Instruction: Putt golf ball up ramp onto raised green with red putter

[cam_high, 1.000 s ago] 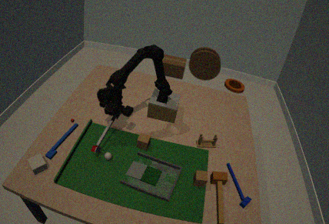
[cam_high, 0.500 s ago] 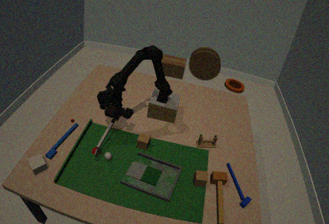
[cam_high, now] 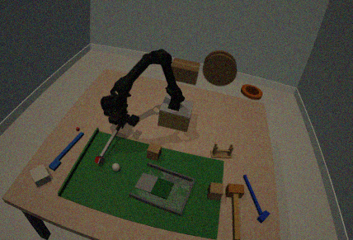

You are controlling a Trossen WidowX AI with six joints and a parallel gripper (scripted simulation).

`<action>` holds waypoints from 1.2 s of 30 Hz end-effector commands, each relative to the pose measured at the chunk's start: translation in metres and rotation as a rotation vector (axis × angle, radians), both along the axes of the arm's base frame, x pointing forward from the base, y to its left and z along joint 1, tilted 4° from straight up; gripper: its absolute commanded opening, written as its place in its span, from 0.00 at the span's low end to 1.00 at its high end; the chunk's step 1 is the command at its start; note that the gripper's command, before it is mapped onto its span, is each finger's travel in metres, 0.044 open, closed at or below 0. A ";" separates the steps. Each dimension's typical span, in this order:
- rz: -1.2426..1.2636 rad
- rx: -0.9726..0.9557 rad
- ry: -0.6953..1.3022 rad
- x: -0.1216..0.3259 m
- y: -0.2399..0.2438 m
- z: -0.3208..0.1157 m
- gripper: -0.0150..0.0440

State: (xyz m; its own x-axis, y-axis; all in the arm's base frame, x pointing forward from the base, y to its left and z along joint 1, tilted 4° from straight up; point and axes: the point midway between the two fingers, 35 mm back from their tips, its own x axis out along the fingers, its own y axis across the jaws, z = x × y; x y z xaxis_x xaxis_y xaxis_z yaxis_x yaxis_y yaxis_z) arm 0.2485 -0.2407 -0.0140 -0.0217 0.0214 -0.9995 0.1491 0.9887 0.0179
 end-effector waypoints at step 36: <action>0.003 0.012 -0.002 0.021 0.127 0.062 0.25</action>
